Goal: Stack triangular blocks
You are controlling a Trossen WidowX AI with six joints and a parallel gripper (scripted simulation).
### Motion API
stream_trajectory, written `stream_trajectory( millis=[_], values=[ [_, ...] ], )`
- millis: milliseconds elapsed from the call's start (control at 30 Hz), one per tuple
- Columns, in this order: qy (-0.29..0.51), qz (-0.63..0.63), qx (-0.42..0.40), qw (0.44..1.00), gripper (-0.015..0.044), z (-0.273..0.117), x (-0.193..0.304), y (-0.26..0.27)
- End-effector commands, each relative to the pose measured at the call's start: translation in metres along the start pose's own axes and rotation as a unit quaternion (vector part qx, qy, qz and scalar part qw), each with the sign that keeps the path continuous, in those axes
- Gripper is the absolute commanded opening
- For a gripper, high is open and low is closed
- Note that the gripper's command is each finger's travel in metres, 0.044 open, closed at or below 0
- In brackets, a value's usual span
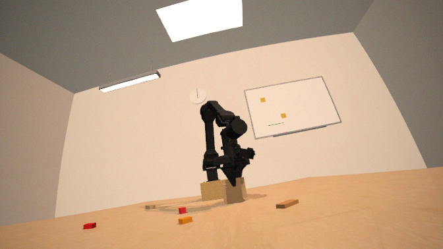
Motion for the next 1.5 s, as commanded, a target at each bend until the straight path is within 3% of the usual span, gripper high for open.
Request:
stream_trajectory(
  millis=[0, 1467],
  values=[
    [0.001, -0.001, -0.002, 1.000, 0.0000, 0.0039, 0.0024, 0.0009],
    [-0.001, -0.002, -0.003, 1.000, 0.0000, 0.0106, 0.0053, 0.0013]
  ],
)
Point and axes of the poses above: the point midway between the two fingers, 35 mm back from their tips, its own z axis out along the fingers, its own y axis across the jaws, x = y × z, the point moved 1 cm from there along -z, back along the fingers, and after that the axes turned 8 degrees about z, right-handed, at the moved point
